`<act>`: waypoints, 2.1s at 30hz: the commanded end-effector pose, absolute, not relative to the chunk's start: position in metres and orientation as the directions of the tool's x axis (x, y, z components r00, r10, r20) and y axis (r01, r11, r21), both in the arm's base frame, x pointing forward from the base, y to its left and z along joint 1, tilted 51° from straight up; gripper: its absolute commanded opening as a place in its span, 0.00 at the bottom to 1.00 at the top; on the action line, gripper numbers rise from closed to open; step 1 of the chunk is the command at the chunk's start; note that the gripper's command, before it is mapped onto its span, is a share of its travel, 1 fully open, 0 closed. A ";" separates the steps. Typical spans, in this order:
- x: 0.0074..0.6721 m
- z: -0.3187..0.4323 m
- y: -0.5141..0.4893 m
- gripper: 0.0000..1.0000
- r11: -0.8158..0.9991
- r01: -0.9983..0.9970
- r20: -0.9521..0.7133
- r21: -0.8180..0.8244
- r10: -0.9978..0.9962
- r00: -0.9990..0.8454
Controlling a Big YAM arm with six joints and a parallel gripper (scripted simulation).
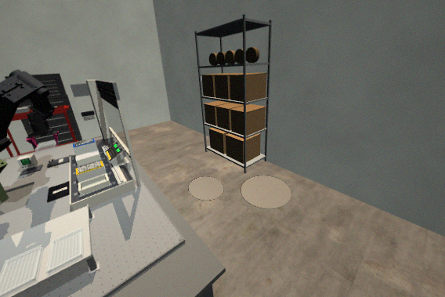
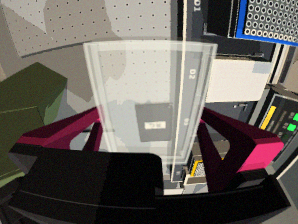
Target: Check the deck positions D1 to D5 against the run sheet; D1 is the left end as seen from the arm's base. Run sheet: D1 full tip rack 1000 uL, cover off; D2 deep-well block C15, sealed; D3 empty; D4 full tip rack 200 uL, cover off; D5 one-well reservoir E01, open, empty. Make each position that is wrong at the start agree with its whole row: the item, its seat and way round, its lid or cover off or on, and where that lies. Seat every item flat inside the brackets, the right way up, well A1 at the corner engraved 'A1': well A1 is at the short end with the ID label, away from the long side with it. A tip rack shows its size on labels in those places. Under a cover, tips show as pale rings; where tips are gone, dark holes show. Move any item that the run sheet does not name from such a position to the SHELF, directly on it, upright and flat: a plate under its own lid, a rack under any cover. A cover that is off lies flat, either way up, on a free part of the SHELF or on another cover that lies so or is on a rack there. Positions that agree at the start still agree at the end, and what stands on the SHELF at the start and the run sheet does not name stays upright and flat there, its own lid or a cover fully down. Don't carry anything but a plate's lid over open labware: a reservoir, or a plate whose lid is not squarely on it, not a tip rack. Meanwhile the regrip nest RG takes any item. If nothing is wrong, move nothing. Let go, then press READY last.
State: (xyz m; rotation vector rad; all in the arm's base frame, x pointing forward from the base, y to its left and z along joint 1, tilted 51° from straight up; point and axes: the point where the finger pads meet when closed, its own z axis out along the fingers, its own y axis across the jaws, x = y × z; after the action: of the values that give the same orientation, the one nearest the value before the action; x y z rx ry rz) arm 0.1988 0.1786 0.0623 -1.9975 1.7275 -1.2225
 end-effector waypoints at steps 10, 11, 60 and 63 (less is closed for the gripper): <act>0.204 0.064 0.182 0.00 -0.274 -0.710 0.433 -0.649 -0.900 -0.049; 0.204 0.064 0.182 0.00 -0.274 -0.710 0.433 -0.649 -0.900 -0.049; 0.199 0.144 0.027 0.00 0.069 -0.645 0.172 -0.761 -0.937 -0.303; 0.202 0.155 0.016 0.00 0.081 -0.631 0.151 -0.772 -0.940 -0.306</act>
State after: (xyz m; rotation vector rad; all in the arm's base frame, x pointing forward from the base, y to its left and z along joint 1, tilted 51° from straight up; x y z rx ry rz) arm 0.2003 0.0267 0.1450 -1.5047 2.0159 -1.0822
